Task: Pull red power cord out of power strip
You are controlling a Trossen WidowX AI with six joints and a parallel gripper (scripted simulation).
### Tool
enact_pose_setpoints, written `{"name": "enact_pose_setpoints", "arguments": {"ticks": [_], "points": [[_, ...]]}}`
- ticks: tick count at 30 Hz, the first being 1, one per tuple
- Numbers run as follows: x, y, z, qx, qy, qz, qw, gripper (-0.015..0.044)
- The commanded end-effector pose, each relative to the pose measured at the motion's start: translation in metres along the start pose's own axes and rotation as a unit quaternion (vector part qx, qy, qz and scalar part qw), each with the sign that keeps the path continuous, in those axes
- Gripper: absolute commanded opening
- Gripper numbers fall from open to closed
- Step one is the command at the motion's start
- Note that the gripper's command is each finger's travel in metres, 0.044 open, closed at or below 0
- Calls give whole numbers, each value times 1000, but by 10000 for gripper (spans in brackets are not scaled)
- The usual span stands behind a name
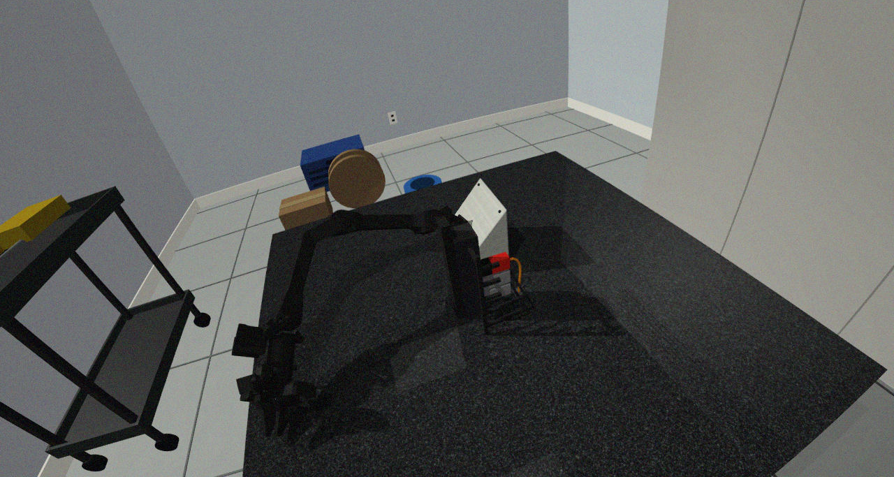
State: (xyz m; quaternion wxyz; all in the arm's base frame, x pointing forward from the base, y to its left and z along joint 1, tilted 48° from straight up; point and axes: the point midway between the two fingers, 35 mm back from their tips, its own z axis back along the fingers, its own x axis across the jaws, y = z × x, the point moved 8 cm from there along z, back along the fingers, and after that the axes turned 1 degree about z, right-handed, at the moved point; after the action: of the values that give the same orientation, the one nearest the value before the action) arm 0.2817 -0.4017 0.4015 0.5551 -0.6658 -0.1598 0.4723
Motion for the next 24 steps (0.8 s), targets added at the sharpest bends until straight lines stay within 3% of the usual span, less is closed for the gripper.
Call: {"name": "enact_pose_setpoints", "arguments": {"ticks": [1,13,24], "points": [[58,6,-21,44,-55,-7,998,160],[247,11,-28,176,-225,38,958,160],[409,20,41,282,-368,179,868,160]]}}
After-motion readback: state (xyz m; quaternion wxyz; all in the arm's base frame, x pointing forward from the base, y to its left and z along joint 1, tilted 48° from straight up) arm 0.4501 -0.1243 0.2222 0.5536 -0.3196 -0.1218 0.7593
